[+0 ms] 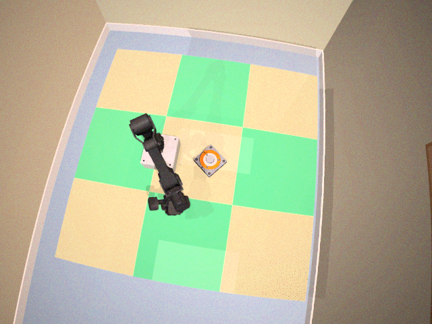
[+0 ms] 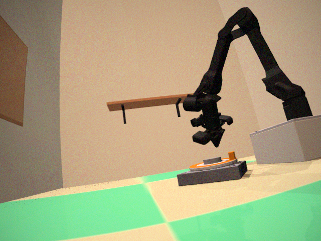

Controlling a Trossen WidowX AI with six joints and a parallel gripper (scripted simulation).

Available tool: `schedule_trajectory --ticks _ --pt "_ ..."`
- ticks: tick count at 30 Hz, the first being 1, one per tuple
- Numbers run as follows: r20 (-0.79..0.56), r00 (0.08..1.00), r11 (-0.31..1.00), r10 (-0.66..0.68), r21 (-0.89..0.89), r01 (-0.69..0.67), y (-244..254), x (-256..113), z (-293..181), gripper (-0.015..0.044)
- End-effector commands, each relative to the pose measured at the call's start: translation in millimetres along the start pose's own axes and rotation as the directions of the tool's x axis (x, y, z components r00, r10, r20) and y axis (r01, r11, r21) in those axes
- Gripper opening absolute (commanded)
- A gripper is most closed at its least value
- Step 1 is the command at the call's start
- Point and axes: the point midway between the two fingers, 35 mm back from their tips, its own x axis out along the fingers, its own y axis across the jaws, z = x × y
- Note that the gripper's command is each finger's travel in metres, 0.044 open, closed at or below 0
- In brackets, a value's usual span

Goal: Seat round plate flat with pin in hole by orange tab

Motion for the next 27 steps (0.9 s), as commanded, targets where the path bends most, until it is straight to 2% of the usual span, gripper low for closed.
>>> schedule_trajectory --ticks 1,5,10,12,16,18,21,26,27 --pt "0.001 0.99 0.98 0.139 -0.141 -0.138 55 -28 -5 0.0" --pt "-0.024 0.974 0.934 0.226 -0.279 -0.223 88 -50 -20 0.0" --pt "-0.115 0.924 0.779 0.365 -0.507 -0.371 145 -100 -59 0.0" --pt "-0.128 0.917 0.757 0.378 -0.528 -0.386 151 -107 -65 0.0" --pt "-0.219 0.874 0.611 0.434 -0.64 -0.465 179 -147 -104 0.0" --pt "-0.272 0.852 0.527 0.448 -0.69 -0.497 189 -168 -127 0.0" --pt "-0.306 0.838 0.469 0.452 -0.717 -0.515 193 -181 -142 0.0" --pt "-0.423 0.799 0.264 0.429 -0.787 -0.558 198 -225 -199 0.0" --pt "-0.426 0.798 0.258 0.427 -0.788 -0.559 198 -227 -201 0.0"
